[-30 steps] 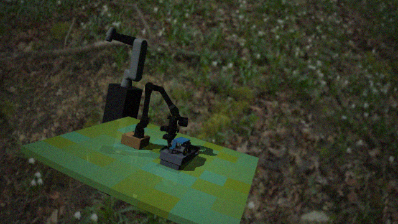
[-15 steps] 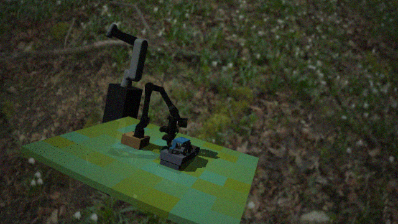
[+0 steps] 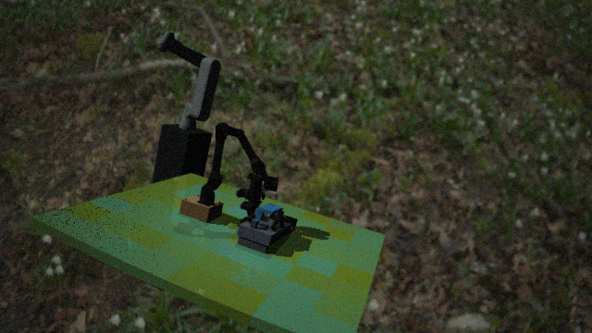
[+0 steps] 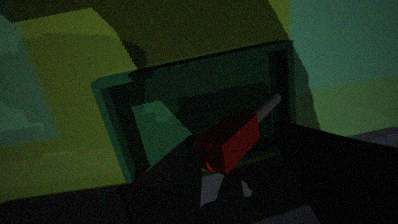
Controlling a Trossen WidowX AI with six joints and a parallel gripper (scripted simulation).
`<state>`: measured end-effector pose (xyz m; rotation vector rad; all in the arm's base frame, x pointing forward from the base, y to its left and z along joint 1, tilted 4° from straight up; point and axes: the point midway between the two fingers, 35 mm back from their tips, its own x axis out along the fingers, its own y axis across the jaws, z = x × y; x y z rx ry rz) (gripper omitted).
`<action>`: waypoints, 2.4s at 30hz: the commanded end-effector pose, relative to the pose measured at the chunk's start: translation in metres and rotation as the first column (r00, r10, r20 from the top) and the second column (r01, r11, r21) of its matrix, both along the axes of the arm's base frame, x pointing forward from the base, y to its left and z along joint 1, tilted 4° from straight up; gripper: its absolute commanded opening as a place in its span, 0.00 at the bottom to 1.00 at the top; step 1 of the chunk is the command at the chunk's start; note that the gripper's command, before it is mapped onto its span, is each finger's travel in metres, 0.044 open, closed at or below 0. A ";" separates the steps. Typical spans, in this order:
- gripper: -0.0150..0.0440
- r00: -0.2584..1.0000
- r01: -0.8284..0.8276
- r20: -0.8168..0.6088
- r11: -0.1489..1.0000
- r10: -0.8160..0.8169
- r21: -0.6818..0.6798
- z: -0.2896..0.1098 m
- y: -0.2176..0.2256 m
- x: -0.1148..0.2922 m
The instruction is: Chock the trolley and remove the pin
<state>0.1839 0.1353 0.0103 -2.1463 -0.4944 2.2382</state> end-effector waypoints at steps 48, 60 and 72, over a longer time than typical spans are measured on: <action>0.83 1.000 0.000 0.003 1.000 0.000 -0.001 -0.013 -0.017 0.005; 1.00 1.000 -0.004 -0.004 1.000 0.004 0.002 0.023 -0.022 0.004; 1.00 1.000 -0.004 -0.004 1.000 0.004 0.001 0.056 -0.025 0.005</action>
